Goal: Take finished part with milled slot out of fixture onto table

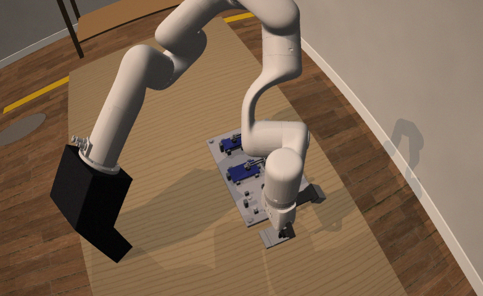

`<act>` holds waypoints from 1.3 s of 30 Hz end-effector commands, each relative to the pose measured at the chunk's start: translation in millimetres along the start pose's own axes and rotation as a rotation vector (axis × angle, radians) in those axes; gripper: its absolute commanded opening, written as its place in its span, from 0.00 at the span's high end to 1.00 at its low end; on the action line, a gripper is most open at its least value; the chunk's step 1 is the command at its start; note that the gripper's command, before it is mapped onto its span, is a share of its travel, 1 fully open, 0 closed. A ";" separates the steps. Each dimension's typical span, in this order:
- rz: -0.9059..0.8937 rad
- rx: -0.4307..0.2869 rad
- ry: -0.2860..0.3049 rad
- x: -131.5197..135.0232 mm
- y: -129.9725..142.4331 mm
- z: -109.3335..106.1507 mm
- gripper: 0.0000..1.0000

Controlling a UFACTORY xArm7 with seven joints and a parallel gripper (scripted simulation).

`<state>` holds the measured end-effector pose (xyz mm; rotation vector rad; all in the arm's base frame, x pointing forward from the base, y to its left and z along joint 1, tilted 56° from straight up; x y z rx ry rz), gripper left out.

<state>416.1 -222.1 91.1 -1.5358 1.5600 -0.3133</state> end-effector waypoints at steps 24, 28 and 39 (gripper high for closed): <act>0.001 0.002 0.004 1.4 -0.3 -42.4 0.05; 0.001 0.001 0.004 1.4 -0.3 -49.9 0.05; 0.001 0.002 0.004 1.2 -0.2 -84.4 0.05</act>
Point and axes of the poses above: the point where the finger pads meet when closed, its own z axis out along the fingers, its own x axis across the jaws, y = z × x, the point moved 3 cm from there along -z, back along the fingers, and after that the axes turned 1 degree about z, right-handed, at the moved point
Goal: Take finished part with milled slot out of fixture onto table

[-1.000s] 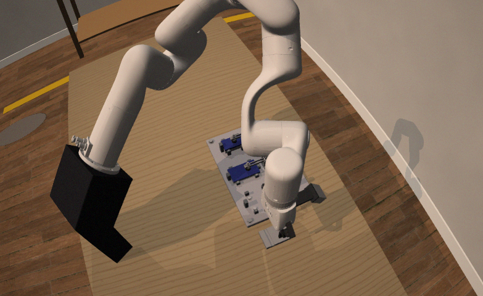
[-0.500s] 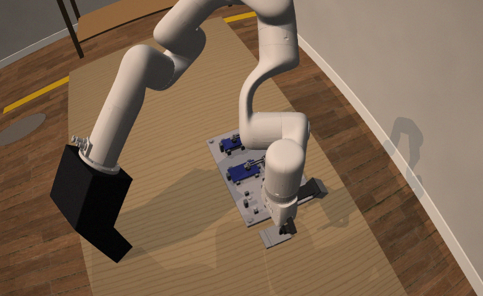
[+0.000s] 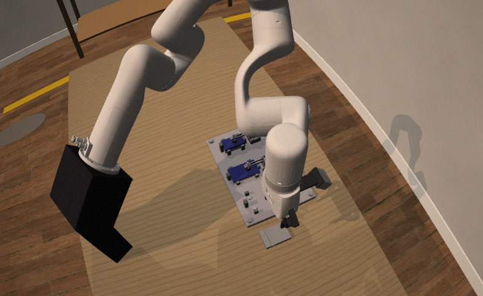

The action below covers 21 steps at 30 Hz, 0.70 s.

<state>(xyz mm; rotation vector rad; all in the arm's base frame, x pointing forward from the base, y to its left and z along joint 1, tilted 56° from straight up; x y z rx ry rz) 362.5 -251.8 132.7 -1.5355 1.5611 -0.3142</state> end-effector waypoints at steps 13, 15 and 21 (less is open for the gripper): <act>0.000 0.001 0.003 0.9 -0.4 -19.2 0.05; 0.000 0.001 0.003 0.9 -0.4 -19.2 0.05; 0.000 0.001 0.003 0.9 -0.4 -19.2 0.05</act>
Point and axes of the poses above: the point where the finger pads meet when closed, its own z axis out along the fingers, its own x axis across the jaws, y = z × x, the point moved 3 cm from there along -z, back along the fingers, and after that the axes turned 1 degree about z, right-handed, at the moved point
